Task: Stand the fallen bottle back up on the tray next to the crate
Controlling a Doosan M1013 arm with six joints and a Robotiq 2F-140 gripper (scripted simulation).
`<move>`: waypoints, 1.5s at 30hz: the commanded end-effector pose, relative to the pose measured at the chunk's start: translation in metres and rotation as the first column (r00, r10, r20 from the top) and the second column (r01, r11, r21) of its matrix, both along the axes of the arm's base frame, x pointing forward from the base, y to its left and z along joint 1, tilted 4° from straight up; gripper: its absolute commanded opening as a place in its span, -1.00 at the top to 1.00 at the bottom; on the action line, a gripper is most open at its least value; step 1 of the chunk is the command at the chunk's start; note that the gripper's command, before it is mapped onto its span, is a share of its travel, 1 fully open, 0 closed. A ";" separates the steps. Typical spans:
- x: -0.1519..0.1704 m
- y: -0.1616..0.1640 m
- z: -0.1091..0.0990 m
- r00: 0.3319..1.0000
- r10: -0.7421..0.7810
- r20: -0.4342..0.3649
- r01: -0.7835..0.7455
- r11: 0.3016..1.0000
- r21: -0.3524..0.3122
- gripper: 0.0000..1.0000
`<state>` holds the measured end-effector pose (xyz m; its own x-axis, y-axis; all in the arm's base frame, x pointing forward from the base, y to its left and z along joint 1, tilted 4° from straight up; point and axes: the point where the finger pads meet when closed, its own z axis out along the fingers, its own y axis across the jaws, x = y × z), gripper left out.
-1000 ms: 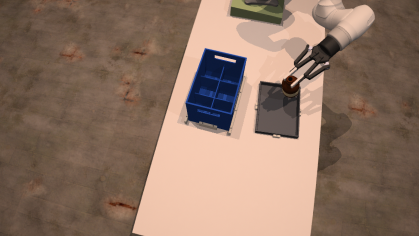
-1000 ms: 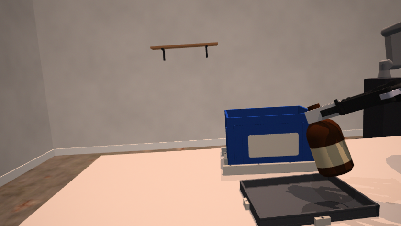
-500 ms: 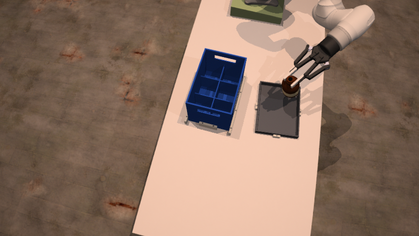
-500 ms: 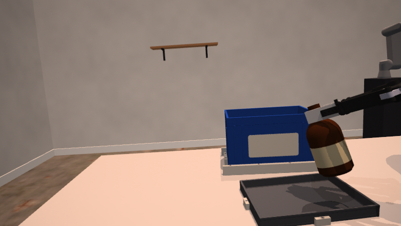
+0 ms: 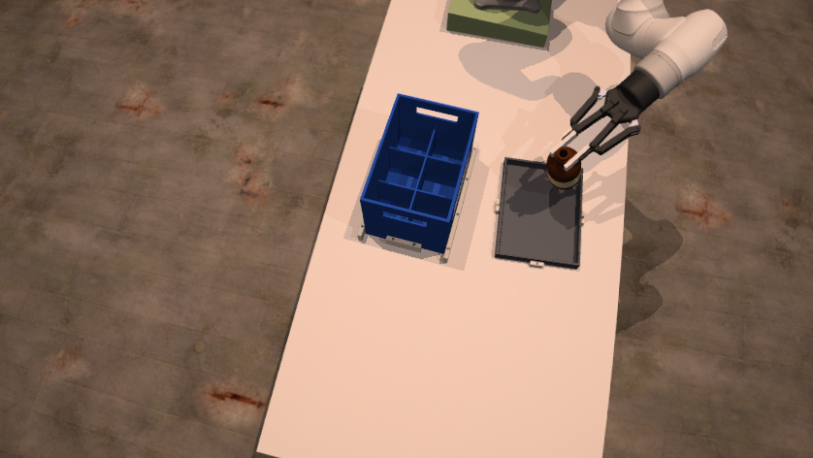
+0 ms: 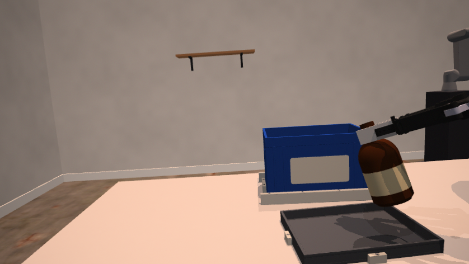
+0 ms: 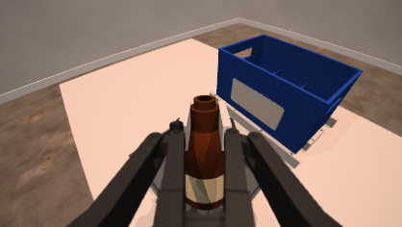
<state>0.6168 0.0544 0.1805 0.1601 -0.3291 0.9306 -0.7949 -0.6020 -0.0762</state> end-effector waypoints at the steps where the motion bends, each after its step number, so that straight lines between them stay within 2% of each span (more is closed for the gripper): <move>1: 0.000 0.000 0.000 1.000 0.000 0.000 0.000 1.000 0.000 0.80; 20: 0.000 0.000 -0.005 1.000 0.000 0.000 0.000 1.000 0.000 0.80; 45: 0.001 0.002 -0.029 1.000 0.000 0.000 0.000 1.000 0.000 0.80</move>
<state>0.6181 0.0561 0.1532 0.1601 -0.3291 0.9306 -0.7949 -0.6020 -0.0761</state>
